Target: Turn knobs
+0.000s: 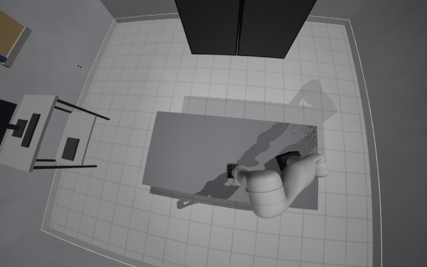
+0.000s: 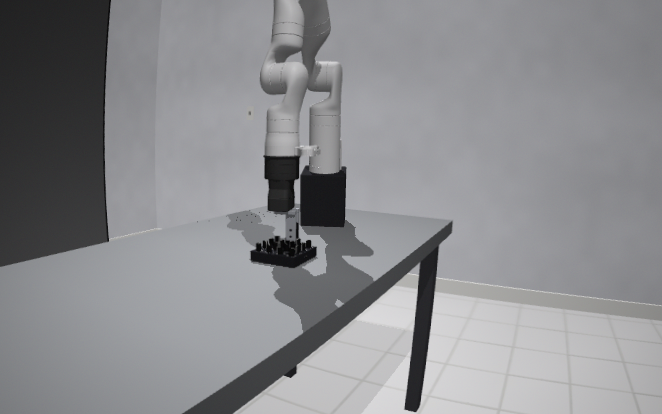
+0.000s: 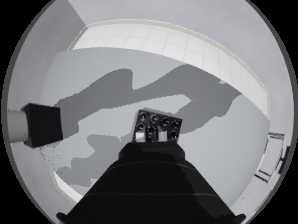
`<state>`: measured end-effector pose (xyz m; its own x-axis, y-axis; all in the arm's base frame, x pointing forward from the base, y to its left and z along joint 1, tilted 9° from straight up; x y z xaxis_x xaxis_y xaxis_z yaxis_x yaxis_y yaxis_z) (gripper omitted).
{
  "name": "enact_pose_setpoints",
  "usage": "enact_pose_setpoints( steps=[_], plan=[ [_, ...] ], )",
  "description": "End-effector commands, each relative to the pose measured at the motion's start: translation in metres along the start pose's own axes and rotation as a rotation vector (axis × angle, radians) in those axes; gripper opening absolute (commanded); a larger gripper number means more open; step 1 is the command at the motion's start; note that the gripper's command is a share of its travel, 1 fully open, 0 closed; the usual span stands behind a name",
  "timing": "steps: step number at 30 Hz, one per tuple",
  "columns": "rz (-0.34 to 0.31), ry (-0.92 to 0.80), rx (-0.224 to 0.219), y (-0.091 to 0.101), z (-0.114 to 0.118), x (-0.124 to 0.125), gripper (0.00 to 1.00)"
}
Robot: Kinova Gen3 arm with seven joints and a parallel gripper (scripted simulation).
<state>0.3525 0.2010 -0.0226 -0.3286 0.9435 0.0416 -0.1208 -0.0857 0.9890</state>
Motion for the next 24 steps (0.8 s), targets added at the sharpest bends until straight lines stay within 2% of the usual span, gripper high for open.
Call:
enact_pose_setpoints(
  steps=[1, 24],
  plan=[
    [0.000, 0.000, -0.001, 0.0005, 0.0005, 0.0001, 0.46],
    [0.000, 0.000, -0.002, -0.0019, 0.0006, 0.0001, 0.46]
  ],
)
Point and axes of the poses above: the point where the finger pads meet when closed, its own y axis back along the fingers, its own z axis across the jaws, x = y × z, the point moved 2 cm from there along y, back along the fingers, and after that the axes turned 11 degrees about -y, right-handed, at the moved point
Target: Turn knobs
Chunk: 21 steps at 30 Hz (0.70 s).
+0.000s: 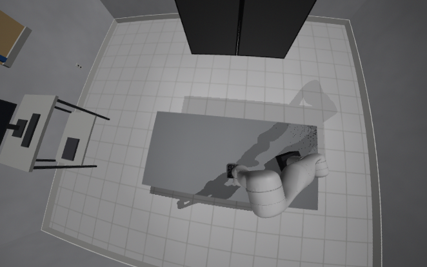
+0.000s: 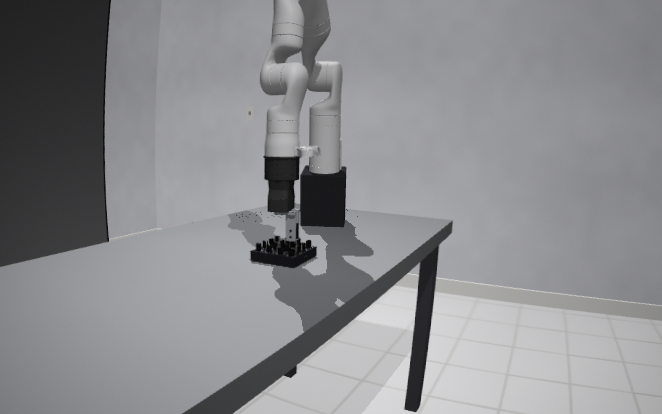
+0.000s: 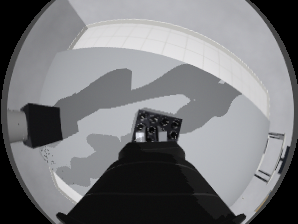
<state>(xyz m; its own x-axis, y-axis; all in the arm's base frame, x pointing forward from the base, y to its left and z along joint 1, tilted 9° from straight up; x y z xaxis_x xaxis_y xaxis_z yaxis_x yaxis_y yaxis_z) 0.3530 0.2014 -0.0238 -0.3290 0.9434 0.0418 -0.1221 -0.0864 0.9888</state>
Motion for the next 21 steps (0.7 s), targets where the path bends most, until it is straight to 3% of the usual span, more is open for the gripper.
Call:
enact_pose_setpoints(
  steps=[1, 21],
  plan=[
    [0.000, 0.000, 0.000, -0.001, 0.000, 0.000, 0.46],
    [0.000, 0.000, 0.000, -0.012, 0.000, 0.000, 0.46]
  ],
)
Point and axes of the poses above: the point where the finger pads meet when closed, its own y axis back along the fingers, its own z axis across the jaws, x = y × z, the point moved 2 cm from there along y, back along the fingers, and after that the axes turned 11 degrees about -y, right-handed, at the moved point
